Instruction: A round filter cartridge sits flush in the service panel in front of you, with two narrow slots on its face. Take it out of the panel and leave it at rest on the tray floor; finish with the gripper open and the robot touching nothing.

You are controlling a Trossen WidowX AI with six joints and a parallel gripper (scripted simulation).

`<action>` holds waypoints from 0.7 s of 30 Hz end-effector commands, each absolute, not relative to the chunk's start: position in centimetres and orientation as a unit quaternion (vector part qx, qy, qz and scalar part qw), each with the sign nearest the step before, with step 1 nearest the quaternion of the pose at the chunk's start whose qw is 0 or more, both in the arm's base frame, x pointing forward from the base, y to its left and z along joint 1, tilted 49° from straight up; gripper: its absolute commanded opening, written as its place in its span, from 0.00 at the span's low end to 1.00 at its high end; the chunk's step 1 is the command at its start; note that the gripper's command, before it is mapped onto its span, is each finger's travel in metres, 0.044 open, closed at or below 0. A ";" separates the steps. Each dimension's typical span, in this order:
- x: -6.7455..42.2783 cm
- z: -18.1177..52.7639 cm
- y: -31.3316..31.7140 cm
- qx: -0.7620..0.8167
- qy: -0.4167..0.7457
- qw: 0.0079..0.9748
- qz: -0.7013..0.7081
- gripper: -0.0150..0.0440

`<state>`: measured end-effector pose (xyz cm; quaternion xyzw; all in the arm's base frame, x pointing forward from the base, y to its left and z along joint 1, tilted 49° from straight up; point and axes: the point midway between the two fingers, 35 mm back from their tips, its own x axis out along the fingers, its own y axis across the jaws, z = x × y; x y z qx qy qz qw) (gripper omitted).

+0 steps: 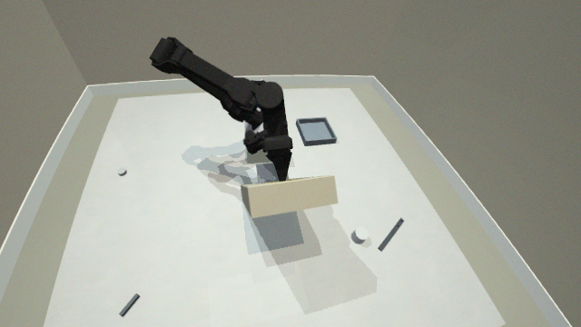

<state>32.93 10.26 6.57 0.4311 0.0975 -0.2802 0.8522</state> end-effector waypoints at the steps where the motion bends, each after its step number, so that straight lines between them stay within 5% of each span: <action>1: 33.2 6.4 10.2 0.430 0.100 0.853 -0.280 0.45; 21: 33.6 6.2 9.9 0.430 0.100 0.853 -0.280 0.45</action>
